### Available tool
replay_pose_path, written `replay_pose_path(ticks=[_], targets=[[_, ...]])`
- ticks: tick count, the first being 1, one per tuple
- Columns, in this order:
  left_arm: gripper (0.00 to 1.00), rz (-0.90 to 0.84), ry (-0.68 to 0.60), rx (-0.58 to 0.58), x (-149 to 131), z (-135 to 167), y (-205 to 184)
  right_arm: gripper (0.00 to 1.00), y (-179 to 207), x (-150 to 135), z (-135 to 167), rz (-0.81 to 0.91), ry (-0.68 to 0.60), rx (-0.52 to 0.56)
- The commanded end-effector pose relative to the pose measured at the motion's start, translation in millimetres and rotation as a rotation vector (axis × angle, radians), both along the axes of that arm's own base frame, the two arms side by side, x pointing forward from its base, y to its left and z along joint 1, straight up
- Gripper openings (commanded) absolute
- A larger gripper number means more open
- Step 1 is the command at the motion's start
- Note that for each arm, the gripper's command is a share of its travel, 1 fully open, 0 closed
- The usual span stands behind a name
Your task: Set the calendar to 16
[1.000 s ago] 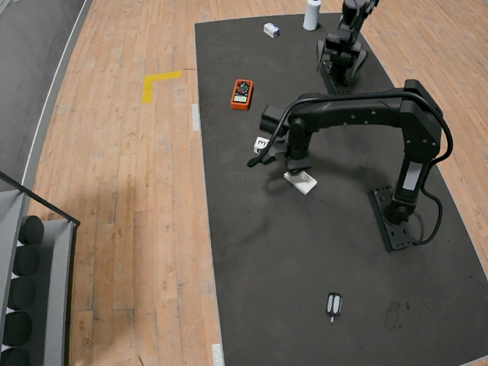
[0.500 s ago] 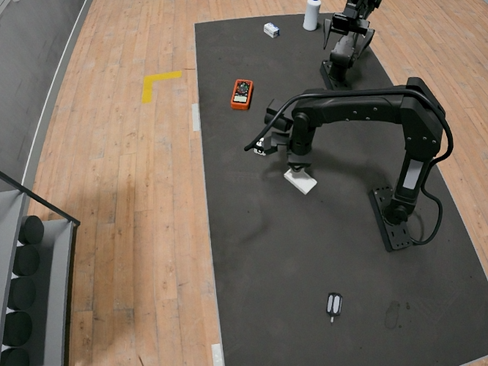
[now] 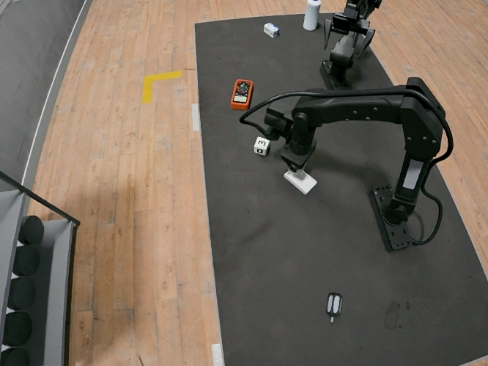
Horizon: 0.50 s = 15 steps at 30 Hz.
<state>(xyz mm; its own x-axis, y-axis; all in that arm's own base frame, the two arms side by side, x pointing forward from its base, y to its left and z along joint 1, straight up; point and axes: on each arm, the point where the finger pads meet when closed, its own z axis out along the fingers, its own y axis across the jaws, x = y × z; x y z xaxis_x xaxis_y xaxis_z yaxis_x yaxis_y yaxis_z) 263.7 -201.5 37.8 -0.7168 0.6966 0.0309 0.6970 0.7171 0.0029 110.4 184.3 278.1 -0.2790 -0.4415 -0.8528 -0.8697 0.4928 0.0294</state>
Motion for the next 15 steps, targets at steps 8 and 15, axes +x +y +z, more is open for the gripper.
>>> replay_pose_path(ticks=[8,15], targets=[[0.35,-0.154,-0.047,-0.038,5,10,-6,1.0,0,1,10,-0.003,-0.016,0.016],[0.35,-0.154,-0.048,-0.039,7,-3,-7,1.0,0,1,10,-0.003,-0.016,0.016]])
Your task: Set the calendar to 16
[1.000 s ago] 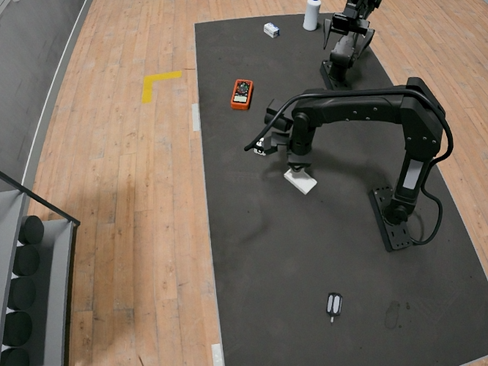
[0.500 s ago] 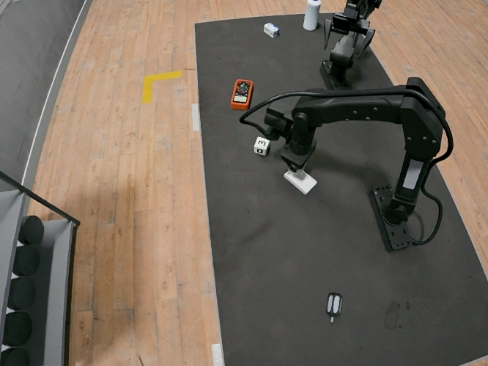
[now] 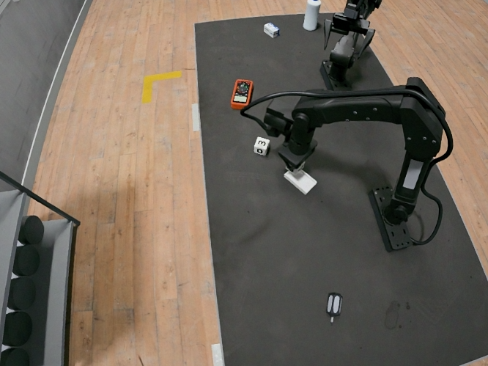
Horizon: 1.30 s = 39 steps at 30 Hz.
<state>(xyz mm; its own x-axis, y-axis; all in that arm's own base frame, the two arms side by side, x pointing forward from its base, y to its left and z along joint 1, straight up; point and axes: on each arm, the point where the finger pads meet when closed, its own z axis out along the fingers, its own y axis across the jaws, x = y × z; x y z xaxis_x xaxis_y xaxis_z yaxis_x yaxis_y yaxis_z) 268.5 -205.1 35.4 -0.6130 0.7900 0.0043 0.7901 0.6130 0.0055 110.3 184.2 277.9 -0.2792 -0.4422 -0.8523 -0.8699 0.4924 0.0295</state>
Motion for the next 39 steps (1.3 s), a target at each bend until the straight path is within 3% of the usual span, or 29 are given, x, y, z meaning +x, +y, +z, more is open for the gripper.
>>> replay_pose_path(ticks=[1,25,39], targets=[[0.35,-0.014,-0.021,-0.018,1,-4,-3,1.0,0,1,10,-0.003,-0.017,0.017],[0.35,-0.006,-0.014,-0.018,-2,-10,4,1.0,0,1,10,-0.003,-0.017,0.017],[0.35,-0.009,-0.018,-0.023,-1,-38,5,1.0,0,1,10,-0.003,-0.017,0.017]])
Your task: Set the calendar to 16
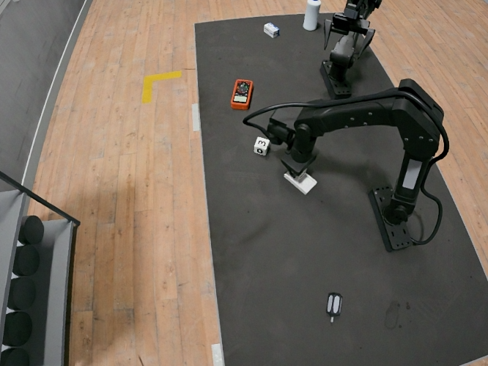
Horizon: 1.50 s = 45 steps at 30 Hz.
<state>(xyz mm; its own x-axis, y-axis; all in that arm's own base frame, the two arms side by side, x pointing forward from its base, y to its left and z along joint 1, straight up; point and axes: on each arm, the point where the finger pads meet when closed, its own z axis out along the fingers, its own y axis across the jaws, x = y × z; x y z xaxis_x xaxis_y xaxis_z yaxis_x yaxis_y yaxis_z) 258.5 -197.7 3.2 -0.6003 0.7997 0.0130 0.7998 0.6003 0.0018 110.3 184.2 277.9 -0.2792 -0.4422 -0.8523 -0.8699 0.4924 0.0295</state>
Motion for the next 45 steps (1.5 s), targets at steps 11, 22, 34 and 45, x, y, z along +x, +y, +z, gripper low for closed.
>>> replay_pose_path(ticks=[11,22,34,45], targets=[[0.35,0.017,-0.015,-0.013,4,-3,-2,1.0,0,1,10,-0.003,-0.017,0.017],[0.64,0.01,-0.039,-0.033,8,12,-10,1.0,0,1,10,-0.003,-0.017,0.017],[0.64,0.005,-0.056,-0.047,9,31,-13,1.0,0,1,10,-0.003,-0.017,0.017],[0.64,0.003,-0.056,-0.046,10,63,-10,1.0,0,1,10,-0.003,-0.017,0.017]])
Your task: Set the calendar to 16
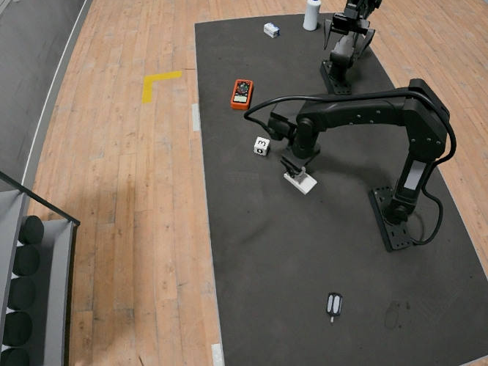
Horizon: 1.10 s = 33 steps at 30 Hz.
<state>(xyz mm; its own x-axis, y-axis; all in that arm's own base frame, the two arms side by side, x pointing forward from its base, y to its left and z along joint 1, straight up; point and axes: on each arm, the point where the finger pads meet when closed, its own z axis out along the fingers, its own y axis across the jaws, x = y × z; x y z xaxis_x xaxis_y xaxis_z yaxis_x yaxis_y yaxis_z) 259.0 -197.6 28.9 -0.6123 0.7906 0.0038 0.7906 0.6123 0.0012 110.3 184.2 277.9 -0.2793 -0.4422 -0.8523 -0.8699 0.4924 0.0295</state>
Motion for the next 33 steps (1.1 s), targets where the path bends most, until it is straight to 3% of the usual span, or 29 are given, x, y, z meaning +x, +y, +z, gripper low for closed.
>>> replay_pose_path(ticks=[1,5,9,17,25,33], targets=[[0.64,-0.018,-0.052,-0.038,7,46,-11,1.0,0,1,10,-0.003,-0.017,0.017],[0.64,-0.013,-0.052,-0.038,7,74,-8,1.0,0,1,10,-0.003,-0.017,0.017],[0.64,-0.011,-0.011,-0.007,3,57,-3,1.0,0,1,10,-0.003,-0.017,0.017],[0.64,0.021,-0.031,-0.022,7,57,-7,1.0,0,1,10,-0.003,-0.017,0.017],[0.64,0.341,-0.163,-0.16,59,62,-51,1.0,0,1,10,-0.003,-0.017,0.017],[0.64,0.593,-0.168,-0.223,79,63,-72,1.0,0,1,10,-0.003,-0.017,0.017]])
